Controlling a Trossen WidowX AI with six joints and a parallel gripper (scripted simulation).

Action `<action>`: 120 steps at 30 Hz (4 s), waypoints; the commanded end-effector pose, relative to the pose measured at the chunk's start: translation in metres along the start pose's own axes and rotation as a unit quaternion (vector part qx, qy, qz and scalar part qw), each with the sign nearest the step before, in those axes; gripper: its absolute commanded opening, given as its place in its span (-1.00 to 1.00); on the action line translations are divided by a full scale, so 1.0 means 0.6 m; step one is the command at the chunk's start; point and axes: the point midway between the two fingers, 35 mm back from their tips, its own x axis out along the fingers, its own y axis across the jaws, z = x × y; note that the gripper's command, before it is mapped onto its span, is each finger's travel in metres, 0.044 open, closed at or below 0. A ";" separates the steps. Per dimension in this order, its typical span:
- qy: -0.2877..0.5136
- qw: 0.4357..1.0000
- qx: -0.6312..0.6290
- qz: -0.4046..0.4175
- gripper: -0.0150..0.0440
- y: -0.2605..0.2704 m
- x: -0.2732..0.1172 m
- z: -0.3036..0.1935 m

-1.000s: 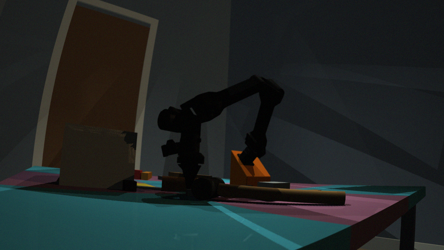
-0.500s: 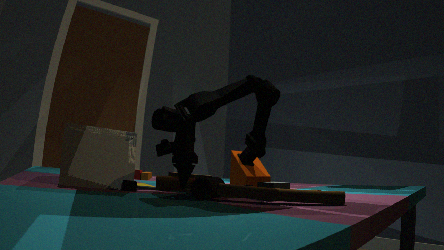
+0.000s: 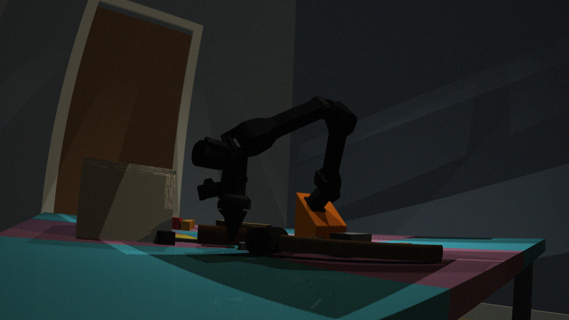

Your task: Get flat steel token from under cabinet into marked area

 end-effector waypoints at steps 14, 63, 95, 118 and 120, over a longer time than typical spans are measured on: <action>0.001 1.000 0.007 -0.003 -0.49 -0.036 0.002 0.000; 0.001 1.000 0.007 -0.004 -0.49 -0.103 0.002 -0.001; 0.002 1.000 0.008 -0.004 -0.49 -0.100 0.001 -0.060; 0.003 1.000 0.009 -0.004 -0.49 -0.100 0.001 -0.106; 0.003 1.000 0.009 -0.004 -0.49 -0.100 0.001 -0.110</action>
